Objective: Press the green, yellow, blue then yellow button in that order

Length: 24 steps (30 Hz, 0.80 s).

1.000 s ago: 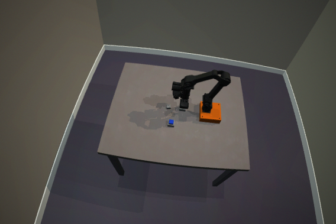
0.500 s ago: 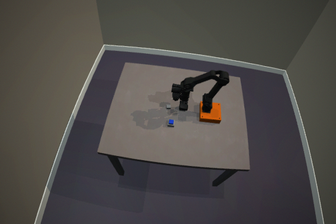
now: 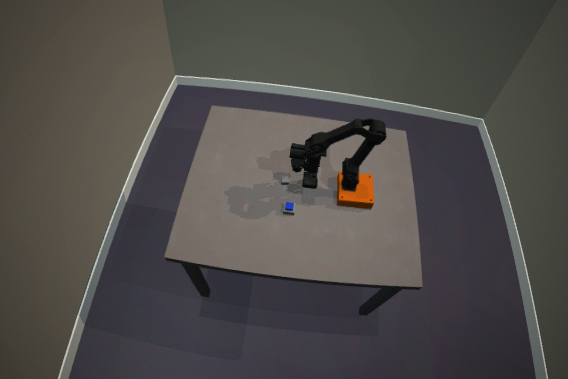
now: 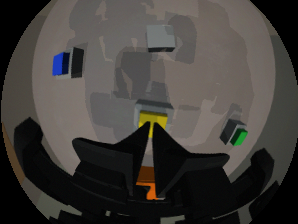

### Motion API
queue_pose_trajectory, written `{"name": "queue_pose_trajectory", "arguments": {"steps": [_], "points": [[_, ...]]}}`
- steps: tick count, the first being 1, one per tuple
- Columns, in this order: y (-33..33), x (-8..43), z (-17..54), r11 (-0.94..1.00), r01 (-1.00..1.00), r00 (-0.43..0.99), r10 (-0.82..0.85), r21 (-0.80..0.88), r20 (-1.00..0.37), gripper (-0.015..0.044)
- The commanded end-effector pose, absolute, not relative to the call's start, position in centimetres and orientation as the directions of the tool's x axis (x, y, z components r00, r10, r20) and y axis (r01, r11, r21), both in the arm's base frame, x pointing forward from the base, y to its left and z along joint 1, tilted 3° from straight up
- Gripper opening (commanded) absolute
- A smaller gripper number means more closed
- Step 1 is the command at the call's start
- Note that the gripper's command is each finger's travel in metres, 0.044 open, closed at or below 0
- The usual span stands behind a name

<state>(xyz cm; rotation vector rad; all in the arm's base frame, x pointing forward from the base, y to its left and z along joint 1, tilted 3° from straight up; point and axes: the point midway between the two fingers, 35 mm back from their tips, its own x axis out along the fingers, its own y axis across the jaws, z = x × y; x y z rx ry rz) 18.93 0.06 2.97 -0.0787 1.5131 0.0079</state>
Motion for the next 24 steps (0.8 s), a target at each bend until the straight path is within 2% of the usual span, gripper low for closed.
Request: {"name": "queue_pose_trajectory", "arguments": {"steps": [1,15,19,24], "points": [[0.0,18.7,2.7,0.997,-0.059,0.047,-0.049,-0.052,-0.998,0.002],[0.0,18.7,2.7,0.997,-0.059,0.047,-0.049,-0.052,-0.998,0.002],[0.1,18.6,5.7,0.997,-0.058,0.048,-0.048,-0.051,-0.998,0.002],[0.1,18.6,6.0,0.997,-0.059,0.047,-0.049,-0.051,-0.998,0.002]]}}
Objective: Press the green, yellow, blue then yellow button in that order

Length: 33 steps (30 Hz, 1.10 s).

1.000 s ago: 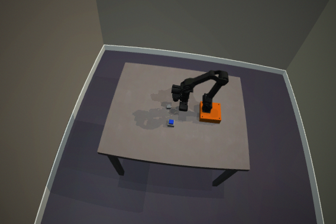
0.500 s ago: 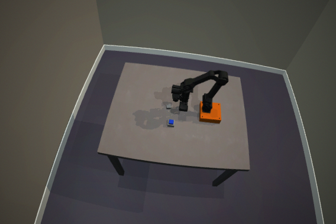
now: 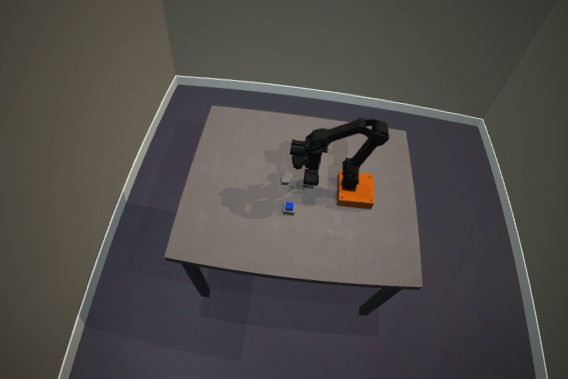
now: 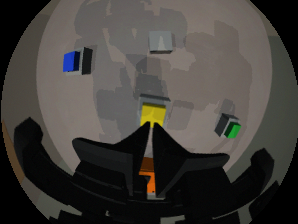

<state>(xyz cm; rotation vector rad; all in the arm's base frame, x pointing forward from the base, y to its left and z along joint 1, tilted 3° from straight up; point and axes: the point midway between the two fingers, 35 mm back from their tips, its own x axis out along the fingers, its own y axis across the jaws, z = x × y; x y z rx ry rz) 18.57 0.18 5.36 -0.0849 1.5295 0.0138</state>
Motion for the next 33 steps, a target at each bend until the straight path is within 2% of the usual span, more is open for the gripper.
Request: {"name": "queue_pose_trajectory", "arguments": {"steps": [1,7,14,20,25,33], "points": [[0.1,18.6,6.2,0.997,-0.059,0.047,-0.049,-0.051,-0.998,0.002],[0.4,18.3,12.0,0.997,-0.059,0.047,-0.048,-0.051,-0.998,0.002],[1.1,18.9,12.3,0.997,-0.059,0.048,-0.047,-0.05,-0.998,0.002],[8.5,23.4,12.7,0.997,-0.059,0.049,-0.04,-0.043,-0.998,0.002],[15.8,24.8,11.9,0.998,-0.059,0.051,-0.036,-0.039,-0.998,0.002],[16.1,25.0,10.9,0.998,-0.059,0.051,-0.036,-0.039,-0.998,0.002]]}}
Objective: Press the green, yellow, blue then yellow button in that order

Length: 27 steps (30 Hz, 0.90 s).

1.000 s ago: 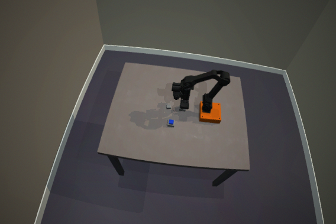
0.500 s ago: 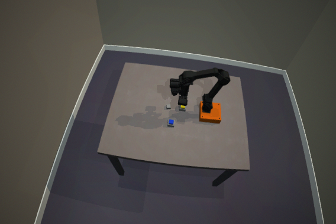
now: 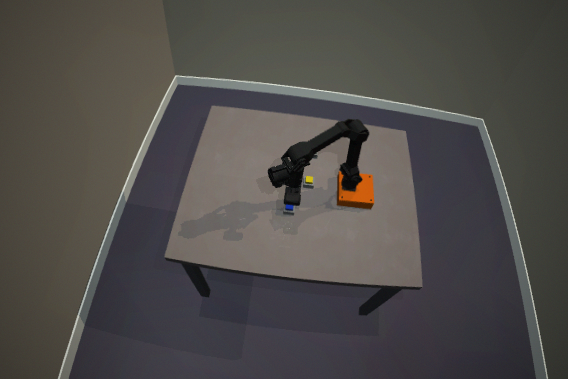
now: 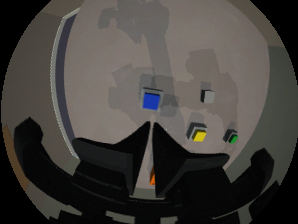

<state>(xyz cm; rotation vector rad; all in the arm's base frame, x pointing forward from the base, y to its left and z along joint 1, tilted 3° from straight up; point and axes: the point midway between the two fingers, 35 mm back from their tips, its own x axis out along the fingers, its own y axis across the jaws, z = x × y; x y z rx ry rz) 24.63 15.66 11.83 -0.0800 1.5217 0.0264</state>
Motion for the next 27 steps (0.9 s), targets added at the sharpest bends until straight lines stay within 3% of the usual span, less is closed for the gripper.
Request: {"name": "queue_pose_trajectory", "arguments": {"steps": [1,4,27], "points": [[16.1,25.1,9.6,0.998,-0.059,0.051,-0.036,-0.039,-0.998,0.002],[15.8,25.2,6.0,0.997,-0.059,0.051,-0.036,-0.039,-0.998,0.002],[15.7,25.3,3.0,0.997,-0.059,0.051,-0.037,-0.04,-0.998,0.002]]}}
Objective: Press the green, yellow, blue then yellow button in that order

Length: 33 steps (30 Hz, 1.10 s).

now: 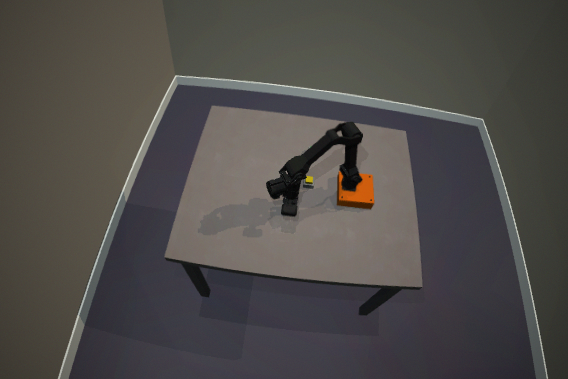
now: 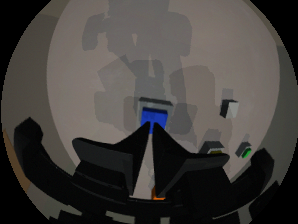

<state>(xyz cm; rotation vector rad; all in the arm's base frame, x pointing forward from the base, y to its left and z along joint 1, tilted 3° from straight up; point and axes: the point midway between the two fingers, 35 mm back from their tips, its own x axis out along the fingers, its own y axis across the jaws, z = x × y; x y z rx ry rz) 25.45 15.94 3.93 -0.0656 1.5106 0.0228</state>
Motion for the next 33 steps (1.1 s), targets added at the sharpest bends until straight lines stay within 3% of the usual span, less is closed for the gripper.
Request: {"name": "queue_pose_trajectory", "arguments": {"steps": [1,33], "points": [[15.7,25.3,2.9,0.997,-0.059,0.051,-0.037,-0.04,-0.998,0.002],[15.8,25.2,4.7,0.998,-0.057,0.052,-0.034,-0.037,-0.998,0.002]]}}
